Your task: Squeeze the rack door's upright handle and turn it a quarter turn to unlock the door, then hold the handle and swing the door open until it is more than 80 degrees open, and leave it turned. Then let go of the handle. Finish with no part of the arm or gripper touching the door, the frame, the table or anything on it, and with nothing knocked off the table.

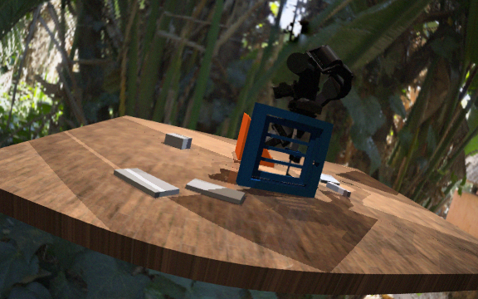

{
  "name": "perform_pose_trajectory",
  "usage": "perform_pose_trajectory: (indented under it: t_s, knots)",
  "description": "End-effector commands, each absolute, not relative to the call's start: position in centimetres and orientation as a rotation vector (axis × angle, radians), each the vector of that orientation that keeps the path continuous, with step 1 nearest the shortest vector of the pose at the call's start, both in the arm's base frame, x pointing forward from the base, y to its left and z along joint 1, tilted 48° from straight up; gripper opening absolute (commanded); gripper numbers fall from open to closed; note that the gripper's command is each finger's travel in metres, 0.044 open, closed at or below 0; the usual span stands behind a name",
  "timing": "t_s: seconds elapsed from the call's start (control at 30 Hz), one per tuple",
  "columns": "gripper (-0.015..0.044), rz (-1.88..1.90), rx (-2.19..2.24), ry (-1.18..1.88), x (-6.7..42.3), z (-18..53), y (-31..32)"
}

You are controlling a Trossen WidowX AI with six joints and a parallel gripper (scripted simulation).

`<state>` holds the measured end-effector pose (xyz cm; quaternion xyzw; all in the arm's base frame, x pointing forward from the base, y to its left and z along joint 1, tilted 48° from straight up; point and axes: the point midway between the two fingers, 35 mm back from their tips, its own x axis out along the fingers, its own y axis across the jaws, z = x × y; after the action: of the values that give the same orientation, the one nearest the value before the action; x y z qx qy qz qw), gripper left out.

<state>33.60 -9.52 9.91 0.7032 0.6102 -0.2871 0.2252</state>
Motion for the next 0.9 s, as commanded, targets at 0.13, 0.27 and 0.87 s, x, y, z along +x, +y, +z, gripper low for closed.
perform_pose_trajectory:
  t_s: [0.13,0.27,0.87]
  knots:
    - [0.0167,-0.802,1.935,1.689,33.54,9.80,-9.45]
    - [0.0141,-0.802,1.935,1.689,33.54,9.80,-9.45]
    - [0.0021,-0.802,1.935,1.689,33.54,9.80,-9.45]
